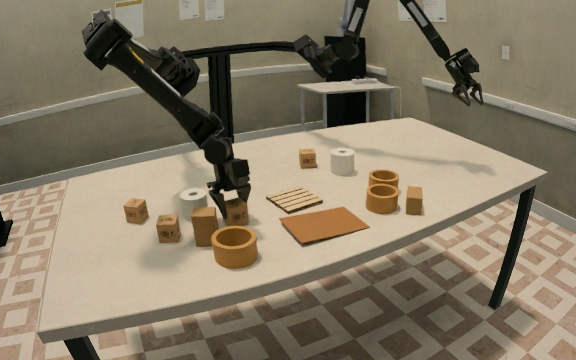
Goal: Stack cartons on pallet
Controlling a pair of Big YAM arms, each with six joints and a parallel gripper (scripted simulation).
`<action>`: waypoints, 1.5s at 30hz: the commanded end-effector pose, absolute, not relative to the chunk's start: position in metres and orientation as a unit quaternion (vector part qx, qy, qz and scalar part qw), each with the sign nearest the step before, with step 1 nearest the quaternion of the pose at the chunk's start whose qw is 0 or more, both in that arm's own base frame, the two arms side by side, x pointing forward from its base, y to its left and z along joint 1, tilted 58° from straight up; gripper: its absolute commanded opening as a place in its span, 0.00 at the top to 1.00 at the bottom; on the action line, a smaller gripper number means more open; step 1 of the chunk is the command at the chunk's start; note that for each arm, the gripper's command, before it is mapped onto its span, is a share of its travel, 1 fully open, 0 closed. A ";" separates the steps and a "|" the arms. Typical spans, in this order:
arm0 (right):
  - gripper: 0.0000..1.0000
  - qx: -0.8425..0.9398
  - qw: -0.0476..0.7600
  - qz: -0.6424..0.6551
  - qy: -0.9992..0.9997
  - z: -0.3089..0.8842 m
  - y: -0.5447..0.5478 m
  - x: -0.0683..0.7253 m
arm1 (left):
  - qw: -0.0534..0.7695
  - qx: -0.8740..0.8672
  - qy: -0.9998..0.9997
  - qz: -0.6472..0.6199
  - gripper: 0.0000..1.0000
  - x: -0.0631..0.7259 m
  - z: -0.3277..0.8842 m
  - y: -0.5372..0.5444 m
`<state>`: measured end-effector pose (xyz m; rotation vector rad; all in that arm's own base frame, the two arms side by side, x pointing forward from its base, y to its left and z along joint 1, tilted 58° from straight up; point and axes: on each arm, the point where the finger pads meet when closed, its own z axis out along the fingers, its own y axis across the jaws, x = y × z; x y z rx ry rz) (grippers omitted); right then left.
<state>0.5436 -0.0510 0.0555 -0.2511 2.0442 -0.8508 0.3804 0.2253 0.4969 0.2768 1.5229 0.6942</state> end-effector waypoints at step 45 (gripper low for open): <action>0.10 -0.108 0.436 -0.336 0.828 0.061 -0.040 0.515 | 0.661 0.129 0.671 0.311 0.00 0.385 0.503 0.226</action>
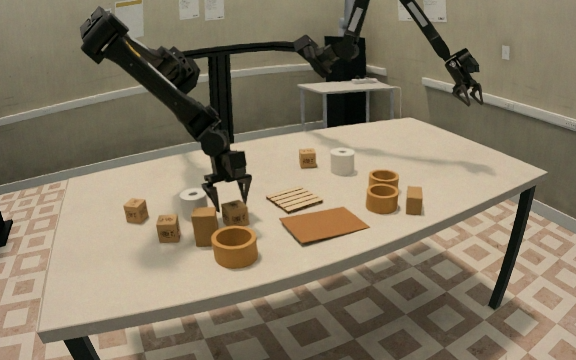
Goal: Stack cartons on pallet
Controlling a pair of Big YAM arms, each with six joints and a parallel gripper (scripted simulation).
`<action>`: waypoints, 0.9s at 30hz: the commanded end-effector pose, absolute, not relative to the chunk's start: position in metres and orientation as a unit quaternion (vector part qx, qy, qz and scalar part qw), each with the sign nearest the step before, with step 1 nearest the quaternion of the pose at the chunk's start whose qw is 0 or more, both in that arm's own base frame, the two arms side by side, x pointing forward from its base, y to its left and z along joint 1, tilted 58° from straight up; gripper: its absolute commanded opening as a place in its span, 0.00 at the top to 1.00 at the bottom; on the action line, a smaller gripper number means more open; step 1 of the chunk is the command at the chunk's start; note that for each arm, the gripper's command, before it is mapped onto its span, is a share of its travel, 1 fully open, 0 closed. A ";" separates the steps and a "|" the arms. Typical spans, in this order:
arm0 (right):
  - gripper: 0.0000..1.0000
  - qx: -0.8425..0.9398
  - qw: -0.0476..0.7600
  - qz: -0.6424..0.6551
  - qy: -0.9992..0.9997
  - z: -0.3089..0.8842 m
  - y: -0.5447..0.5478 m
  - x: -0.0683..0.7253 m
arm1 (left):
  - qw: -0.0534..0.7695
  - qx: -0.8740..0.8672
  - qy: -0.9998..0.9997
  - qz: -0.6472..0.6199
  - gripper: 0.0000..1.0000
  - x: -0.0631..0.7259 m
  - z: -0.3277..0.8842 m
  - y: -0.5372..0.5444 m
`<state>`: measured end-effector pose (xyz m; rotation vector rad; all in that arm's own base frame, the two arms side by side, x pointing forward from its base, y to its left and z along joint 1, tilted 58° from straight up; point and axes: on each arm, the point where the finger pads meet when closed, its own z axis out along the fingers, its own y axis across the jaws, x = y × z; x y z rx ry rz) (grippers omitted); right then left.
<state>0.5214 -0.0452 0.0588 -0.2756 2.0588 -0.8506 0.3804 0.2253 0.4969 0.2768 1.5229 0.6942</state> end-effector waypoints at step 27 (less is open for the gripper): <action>0.21 -0.028 0.498 -0.315 0.808 0.102 -0.042 0.487 | 0.659 0.156 0.671 0.302 0.00 0.420 0.480 0.214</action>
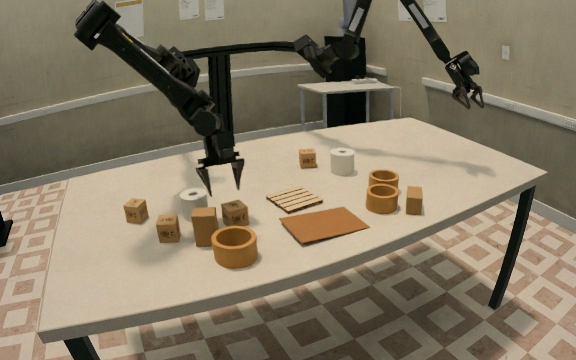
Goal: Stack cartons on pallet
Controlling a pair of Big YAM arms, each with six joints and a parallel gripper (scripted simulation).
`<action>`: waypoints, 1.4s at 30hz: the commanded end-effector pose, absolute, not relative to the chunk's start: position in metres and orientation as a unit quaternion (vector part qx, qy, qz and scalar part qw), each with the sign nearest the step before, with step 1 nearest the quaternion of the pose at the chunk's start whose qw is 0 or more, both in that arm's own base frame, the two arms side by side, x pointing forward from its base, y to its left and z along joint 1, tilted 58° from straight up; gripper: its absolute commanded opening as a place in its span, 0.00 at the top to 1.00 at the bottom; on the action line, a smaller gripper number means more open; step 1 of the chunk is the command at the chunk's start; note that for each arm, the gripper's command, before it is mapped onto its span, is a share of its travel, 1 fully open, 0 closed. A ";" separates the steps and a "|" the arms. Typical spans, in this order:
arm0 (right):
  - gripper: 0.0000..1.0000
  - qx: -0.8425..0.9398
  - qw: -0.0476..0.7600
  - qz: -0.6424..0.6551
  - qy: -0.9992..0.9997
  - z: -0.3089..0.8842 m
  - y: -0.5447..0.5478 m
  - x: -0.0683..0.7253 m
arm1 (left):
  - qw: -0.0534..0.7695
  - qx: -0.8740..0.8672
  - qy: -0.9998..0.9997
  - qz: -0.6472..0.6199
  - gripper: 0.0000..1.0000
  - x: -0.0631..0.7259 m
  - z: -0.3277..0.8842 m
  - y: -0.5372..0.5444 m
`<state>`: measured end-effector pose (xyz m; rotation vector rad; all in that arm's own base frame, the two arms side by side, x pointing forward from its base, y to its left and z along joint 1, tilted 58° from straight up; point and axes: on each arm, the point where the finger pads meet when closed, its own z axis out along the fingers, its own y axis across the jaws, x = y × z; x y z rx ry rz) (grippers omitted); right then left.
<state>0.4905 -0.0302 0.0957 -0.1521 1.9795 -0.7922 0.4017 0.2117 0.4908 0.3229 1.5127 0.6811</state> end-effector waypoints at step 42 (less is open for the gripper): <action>0.21 0.212 0.632 -0.266 0.697 0.116 -0.253 0.320 | 0.548 0.540 0.602 0.215 0.00 0.365 -0.042 -0.358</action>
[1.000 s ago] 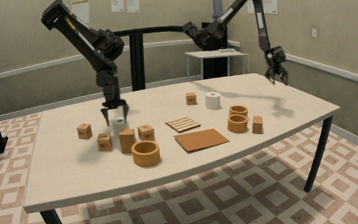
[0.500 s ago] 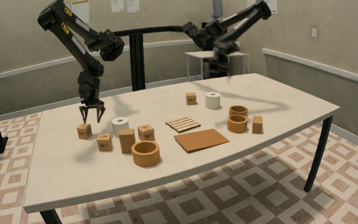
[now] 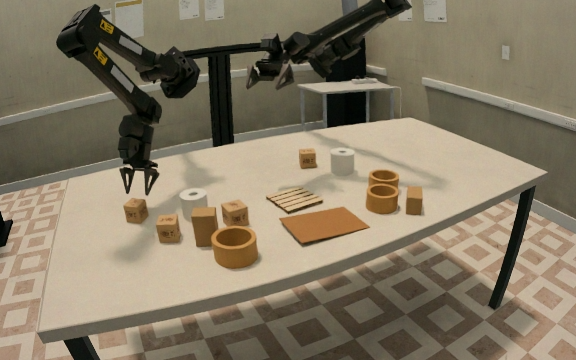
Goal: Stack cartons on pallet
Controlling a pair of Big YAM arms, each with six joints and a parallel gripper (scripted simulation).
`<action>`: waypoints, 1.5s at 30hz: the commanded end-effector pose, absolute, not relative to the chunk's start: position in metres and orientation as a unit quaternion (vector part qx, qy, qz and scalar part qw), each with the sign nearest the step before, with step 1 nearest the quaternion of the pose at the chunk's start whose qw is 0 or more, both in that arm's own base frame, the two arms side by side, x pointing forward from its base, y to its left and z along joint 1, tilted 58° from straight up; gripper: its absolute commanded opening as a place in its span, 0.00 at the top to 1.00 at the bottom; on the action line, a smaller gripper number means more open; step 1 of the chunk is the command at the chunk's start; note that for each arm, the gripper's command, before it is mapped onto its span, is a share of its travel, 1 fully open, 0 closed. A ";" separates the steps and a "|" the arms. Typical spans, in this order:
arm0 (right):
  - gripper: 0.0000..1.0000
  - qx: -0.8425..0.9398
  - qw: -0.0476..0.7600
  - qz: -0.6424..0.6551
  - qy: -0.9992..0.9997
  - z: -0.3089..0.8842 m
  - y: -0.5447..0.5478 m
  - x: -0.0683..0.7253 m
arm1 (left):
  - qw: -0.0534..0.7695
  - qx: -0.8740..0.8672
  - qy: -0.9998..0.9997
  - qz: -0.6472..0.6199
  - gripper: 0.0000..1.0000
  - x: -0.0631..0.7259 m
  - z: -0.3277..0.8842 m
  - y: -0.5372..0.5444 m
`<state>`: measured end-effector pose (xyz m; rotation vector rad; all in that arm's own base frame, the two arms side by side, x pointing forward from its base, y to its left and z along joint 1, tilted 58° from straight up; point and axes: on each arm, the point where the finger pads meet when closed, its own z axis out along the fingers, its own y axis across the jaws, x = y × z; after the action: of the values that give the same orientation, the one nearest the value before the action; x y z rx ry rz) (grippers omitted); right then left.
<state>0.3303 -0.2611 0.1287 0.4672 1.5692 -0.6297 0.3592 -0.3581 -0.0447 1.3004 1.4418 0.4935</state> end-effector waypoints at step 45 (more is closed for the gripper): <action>0.21 0.215 0.631 -0.269 0.695 0.111 -0.296 0.366 | 0.550 0.537 0.604 0.211 0.00 0.365 -0.038 -0.360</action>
<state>0.3672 -0.2908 0.1191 0.4681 1.5752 -0.6260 0.3605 -0.3580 -0.0419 1.2839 1.4378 0.4946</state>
